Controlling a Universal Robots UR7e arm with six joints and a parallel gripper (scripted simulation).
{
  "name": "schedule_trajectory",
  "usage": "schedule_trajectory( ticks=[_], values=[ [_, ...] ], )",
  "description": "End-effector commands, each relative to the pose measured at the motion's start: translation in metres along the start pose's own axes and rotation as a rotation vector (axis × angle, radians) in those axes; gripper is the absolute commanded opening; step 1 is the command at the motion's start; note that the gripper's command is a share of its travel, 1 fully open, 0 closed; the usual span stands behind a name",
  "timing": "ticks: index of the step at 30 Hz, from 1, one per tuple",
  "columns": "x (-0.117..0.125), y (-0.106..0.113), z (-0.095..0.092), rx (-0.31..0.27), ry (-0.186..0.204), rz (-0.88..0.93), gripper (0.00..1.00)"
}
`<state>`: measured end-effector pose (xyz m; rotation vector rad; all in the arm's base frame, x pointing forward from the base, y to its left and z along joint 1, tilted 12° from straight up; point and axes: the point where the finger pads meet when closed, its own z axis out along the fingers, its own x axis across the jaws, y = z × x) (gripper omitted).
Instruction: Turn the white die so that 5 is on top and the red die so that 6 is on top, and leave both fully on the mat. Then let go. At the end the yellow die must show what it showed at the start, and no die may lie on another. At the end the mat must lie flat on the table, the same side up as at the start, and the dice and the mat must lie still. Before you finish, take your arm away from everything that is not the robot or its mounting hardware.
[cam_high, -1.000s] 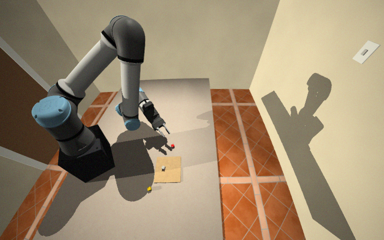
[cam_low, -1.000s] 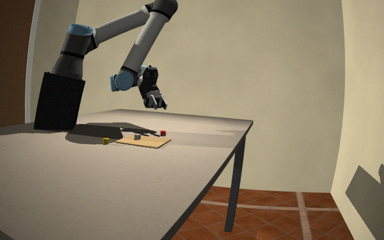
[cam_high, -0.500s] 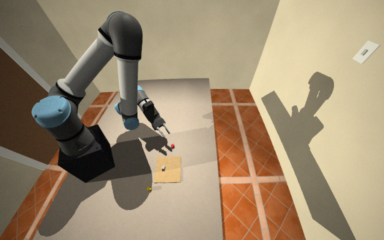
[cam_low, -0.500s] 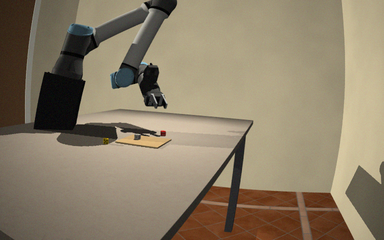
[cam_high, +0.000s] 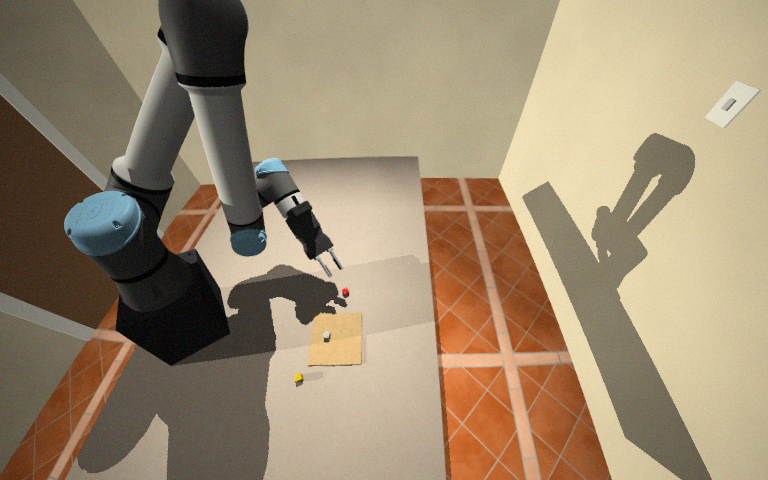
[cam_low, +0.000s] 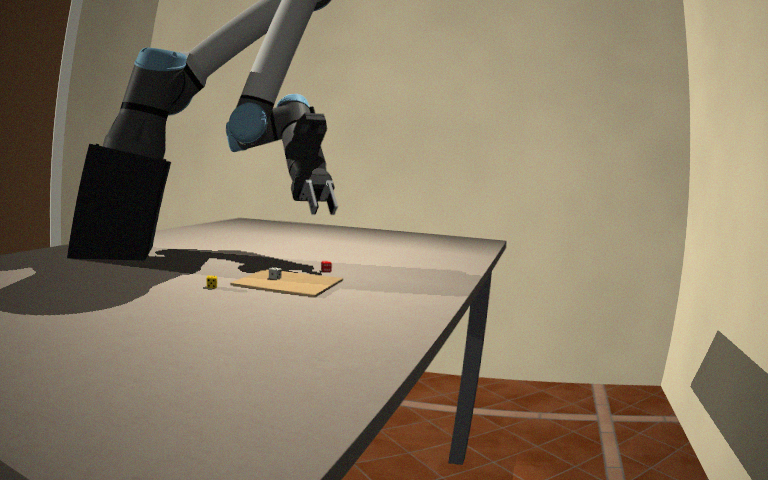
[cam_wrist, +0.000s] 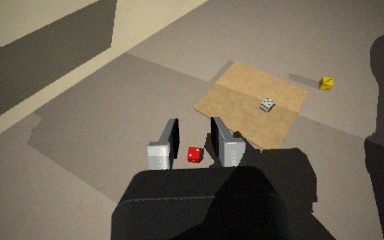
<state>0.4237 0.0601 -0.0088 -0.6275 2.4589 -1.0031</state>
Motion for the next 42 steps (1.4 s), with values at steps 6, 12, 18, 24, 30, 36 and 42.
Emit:
schedule_trajectory(
  ticks=[6, 12, 18, 24, 30, 36, 42],
  values=[
    [0.000, -0.018, 0.004, -0.288, -0.004, 0.001, 0.64],
    [0.000, -0.024, 0.005, -0.382, -0.004, 0.001, 0.64],
    [0.000, -0.034, 0.008, -0.552, -0.006, 0.002, 0.64],
    [0.000, -0.042, 0.008, -0.688, -0.014, 0.010, 0.64],
    [0.000, -0.045, 0.011, -0.746, -0.008, 0.003, 0.64],
    [0.000, -0.049, 0.012, -0.796, -0.006, 0.001, 0.64],
    [0.000, -0.050, 0.012, -0.810, -0.006, 0.001, 0.64]
  ],
)
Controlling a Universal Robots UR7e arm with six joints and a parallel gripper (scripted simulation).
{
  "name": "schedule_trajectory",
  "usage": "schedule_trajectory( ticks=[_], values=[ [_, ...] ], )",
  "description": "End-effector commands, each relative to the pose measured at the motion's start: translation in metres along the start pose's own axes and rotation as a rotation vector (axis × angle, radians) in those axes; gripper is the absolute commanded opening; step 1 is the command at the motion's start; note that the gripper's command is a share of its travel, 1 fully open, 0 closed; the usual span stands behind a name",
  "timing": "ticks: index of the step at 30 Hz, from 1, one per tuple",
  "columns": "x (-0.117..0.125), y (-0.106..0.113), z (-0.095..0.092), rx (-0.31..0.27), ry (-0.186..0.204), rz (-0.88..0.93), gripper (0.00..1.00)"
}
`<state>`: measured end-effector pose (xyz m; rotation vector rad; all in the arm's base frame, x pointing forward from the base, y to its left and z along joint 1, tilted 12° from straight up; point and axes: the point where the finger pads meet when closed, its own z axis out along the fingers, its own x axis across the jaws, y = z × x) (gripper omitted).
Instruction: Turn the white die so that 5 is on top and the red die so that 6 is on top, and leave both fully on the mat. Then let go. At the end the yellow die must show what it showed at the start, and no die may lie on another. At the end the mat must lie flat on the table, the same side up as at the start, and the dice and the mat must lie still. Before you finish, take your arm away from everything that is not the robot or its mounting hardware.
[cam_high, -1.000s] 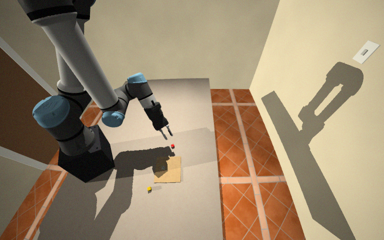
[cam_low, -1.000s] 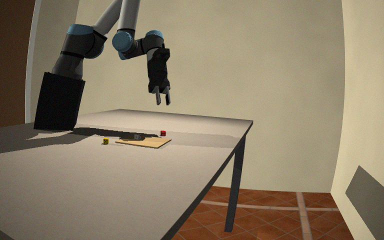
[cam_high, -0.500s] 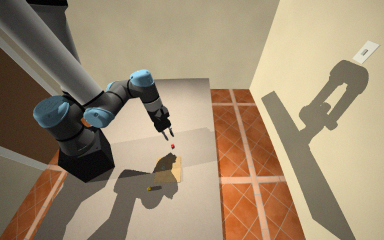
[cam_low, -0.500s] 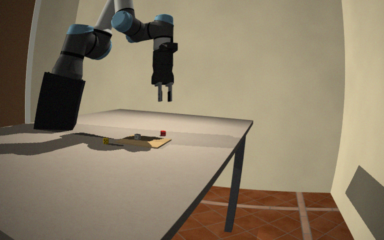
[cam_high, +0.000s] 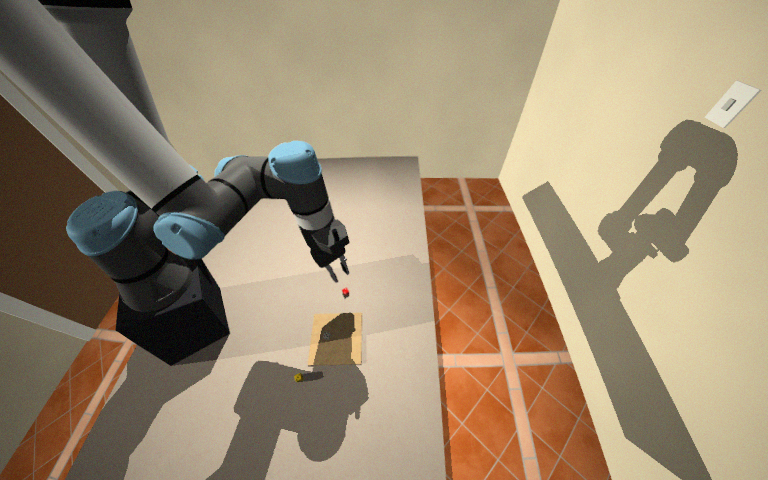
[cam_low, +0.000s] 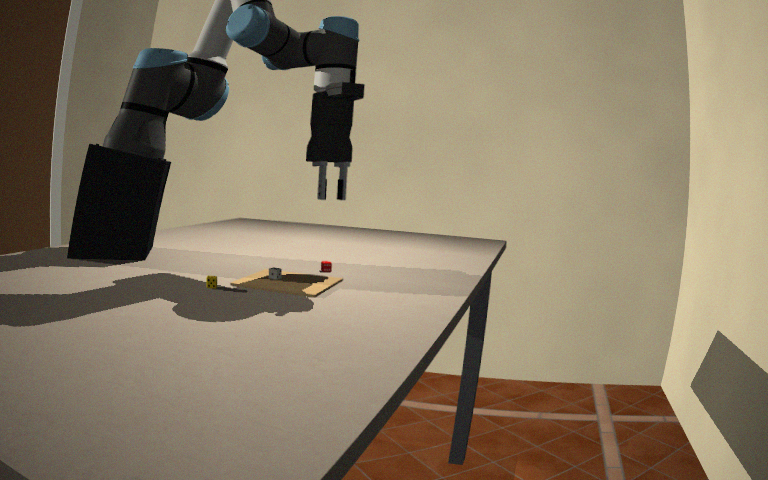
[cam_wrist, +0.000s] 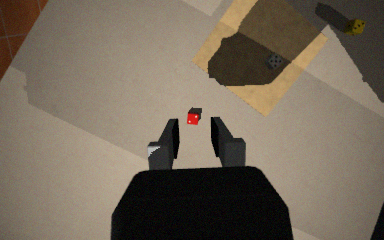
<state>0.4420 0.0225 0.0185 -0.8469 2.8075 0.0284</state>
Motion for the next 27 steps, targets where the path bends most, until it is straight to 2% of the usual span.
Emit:
schedule_trajectory(
  ticks=[1, 4, 5, 27],
  values=[
    [-0.0002, -0.0010, -0.0011, -0.017, -0.001, 0.000, 0.64],
    [-0.0002, -0.0010, -0.0011, -0.017, -0.001, 0.000, 0.64],
    [-0.0002, -0.0010, -0.0011, -0.017, -0.001, 0.000, 1.00],
    [0.0004, -0.0013, -0.0008, -0.017, -0.001, 0.022, 1.00]
  ],
)
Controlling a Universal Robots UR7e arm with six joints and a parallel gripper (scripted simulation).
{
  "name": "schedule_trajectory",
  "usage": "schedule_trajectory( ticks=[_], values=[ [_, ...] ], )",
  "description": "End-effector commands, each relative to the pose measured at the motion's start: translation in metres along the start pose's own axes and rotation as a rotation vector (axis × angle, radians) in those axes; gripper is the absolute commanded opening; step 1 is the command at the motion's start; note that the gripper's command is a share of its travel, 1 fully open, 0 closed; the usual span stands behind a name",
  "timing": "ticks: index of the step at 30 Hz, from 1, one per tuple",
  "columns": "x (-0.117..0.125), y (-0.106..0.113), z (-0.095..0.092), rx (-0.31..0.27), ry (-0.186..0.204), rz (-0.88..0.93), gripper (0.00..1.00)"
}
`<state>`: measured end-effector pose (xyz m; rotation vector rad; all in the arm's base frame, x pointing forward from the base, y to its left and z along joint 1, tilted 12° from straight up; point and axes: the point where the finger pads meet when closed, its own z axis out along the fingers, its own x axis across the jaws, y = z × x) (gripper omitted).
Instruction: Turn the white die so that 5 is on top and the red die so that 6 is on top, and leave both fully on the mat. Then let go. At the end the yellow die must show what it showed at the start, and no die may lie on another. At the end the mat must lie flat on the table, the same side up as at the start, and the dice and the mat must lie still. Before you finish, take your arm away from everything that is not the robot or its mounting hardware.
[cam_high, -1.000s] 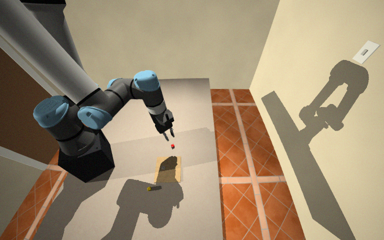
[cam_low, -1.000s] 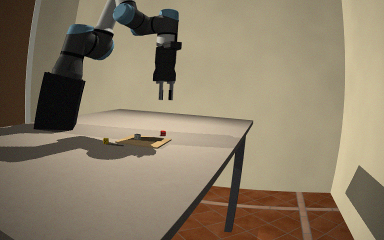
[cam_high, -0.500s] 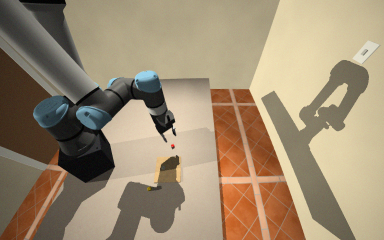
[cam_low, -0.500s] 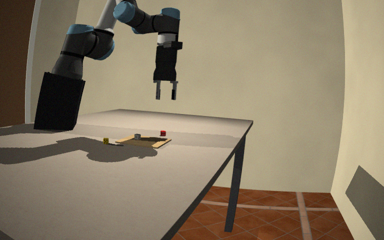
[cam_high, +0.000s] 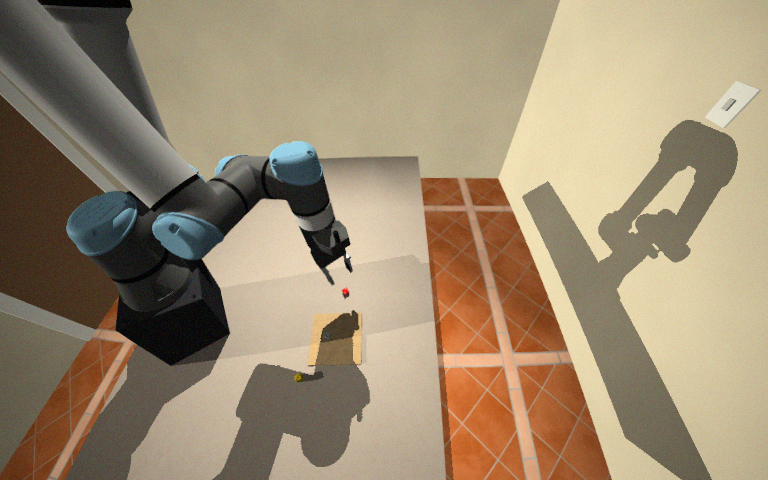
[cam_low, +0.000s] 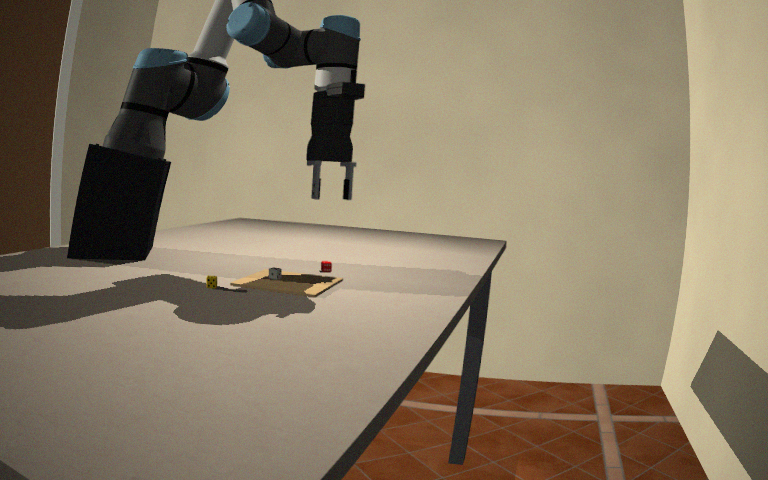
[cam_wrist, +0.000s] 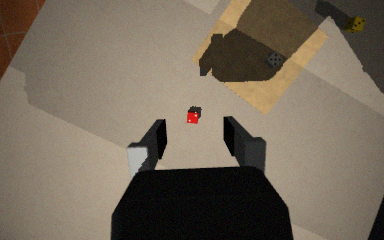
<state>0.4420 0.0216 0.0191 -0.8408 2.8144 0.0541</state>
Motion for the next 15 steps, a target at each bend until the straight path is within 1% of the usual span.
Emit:
schedule_trajectory(
  ticks=[1, 11, 15],
  values=[
    [0.0002, -0.0006, 0.0000, 0.001, -0.001, 0.021, 1.00],
    [0.0020, -0.0015, 0.0011, 0.001, -0.001, 0.100, 1.00],
    [0.0034, -0.0021, 0.0021, 0.001, -0.001, 0.164, 1.00]
  ],
)
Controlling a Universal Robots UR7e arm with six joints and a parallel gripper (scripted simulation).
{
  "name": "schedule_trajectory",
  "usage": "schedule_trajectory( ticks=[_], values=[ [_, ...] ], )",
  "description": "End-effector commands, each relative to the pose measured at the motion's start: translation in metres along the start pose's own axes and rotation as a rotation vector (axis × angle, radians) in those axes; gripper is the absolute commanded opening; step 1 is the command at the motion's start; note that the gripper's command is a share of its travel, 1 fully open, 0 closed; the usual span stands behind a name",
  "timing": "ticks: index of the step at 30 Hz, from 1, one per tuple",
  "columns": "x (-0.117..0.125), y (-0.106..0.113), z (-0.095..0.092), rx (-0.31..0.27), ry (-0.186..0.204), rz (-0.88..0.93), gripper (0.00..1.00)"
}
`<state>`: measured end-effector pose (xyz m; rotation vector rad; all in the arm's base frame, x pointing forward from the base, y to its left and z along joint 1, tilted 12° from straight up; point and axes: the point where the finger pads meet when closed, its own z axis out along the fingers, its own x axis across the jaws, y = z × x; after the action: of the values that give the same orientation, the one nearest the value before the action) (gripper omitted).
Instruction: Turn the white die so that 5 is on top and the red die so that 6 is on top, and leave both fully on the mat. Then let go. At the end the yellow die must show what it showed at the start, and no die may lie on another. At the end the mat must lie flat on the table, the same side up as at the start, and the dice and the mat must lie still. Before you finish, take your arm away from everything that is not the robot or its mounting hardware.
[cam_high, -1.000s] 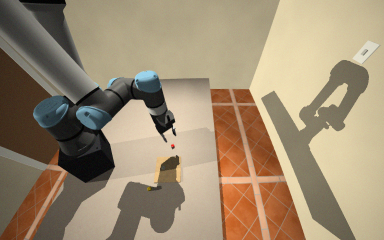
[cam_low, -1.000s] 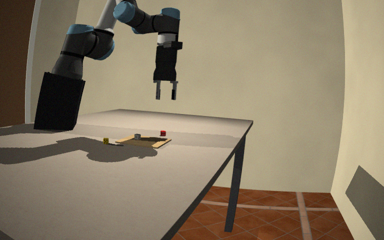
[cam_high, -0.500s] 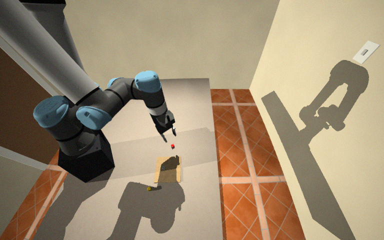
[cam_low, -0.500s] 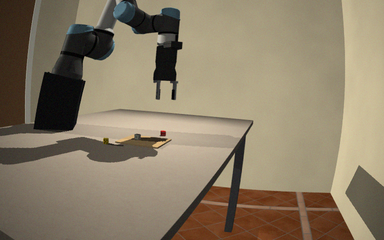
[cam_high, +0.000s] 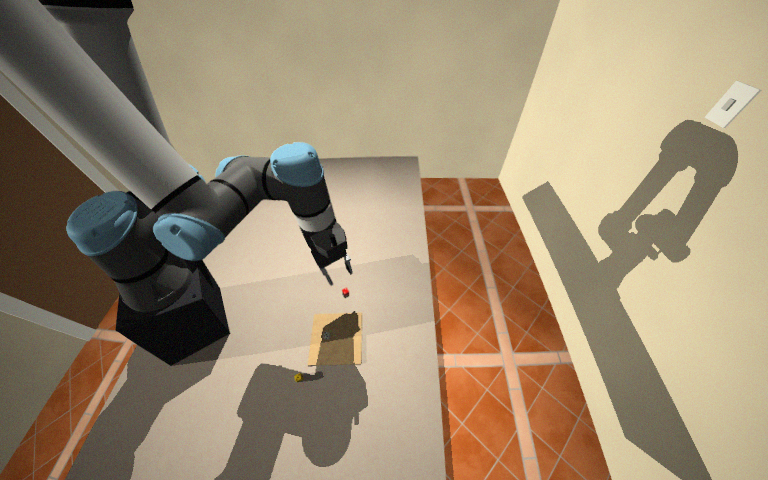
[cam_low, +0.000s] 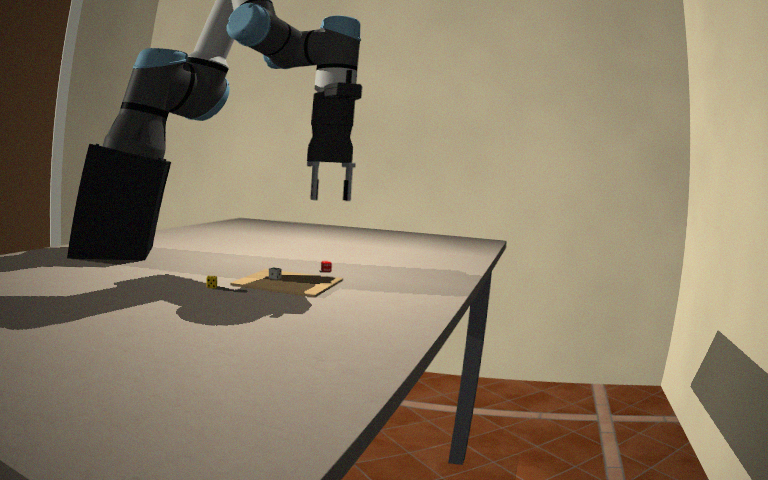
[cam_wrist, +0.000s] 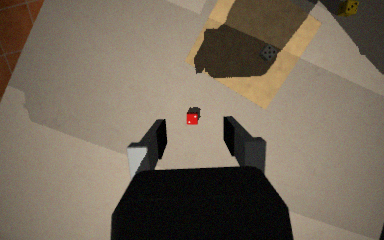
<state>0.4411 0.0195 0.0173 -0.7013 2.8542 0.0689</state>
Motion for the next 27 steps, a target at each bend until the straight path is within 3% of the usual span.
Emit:
schedule_trajectory(
  ticks=[1, 27],
  values=[
    [0.001, -0.001, 0.001, 0.001, -0.001, 0.084, 1.00],
    [0.014, -0.003, 0.011, 0.000, -0.001, 0.717, 1.00]
  ],
)
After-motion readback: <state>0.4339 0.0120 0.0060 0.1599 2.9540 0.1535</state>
